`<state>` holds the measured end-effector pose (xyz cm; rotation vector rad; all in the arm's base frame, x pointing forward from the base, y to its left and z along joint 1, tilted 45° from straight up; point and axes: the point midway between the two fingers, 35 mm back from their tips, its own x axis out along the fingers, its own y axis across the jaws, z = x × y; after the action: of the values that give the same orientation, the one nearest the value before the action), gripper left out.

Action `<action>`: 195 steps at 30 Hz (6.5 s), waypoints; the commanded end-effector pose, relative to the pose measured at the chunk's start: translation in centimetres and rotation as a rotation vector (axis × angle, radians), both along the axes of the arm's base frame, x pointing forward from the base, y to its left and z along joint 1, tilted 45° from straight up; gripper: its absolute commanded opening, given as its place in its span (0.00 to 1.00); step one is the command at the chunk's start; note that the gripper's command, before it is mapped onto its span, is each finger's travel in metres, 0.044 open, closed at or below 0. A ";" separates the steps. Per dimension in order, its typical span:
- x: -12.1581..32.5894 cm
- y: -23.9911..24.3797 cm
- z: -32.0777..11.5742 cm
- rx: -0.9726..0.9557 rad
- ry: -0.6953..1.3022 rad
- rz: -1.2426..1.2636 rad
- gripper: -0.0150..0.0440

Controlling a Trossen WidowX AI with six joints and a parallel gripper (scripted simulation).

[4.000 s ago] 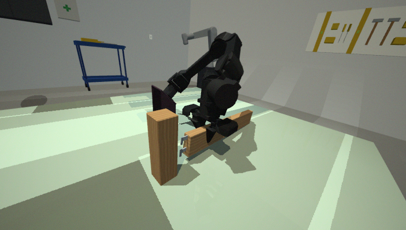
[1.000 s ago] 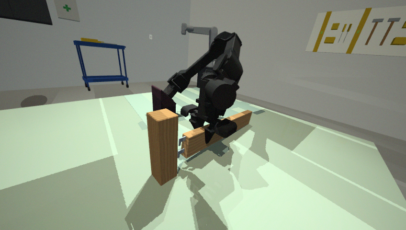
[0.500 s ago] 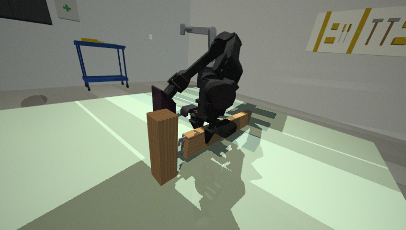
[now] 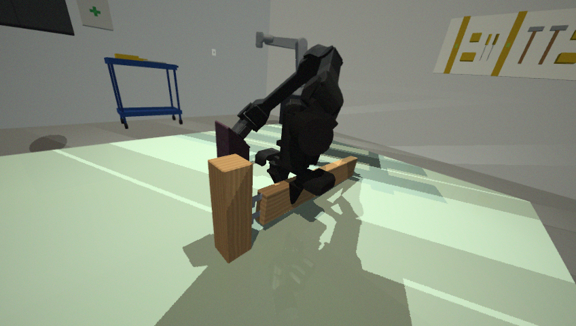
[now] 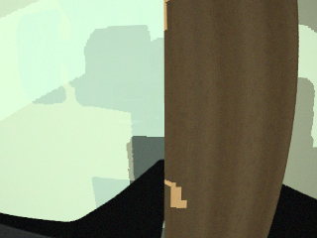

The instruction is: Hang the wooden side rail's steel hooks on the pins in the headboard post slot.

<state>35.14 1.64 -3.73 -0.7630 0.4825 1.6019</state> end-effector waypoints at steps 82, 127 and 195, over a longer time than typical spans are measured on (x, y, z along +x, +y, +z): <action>0.3 -1.1 -0.4 -0.006 -0.007 -0.008 0.25; 0.3 -1.3 -0.8 -0.006 -0.007 -0.008 0.25; 0.5 -1.8 -1.1 -0.006 -0.007 -0.008 0.25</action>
<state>35.44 0.42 -4.90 -0.7624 0.4846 1.6047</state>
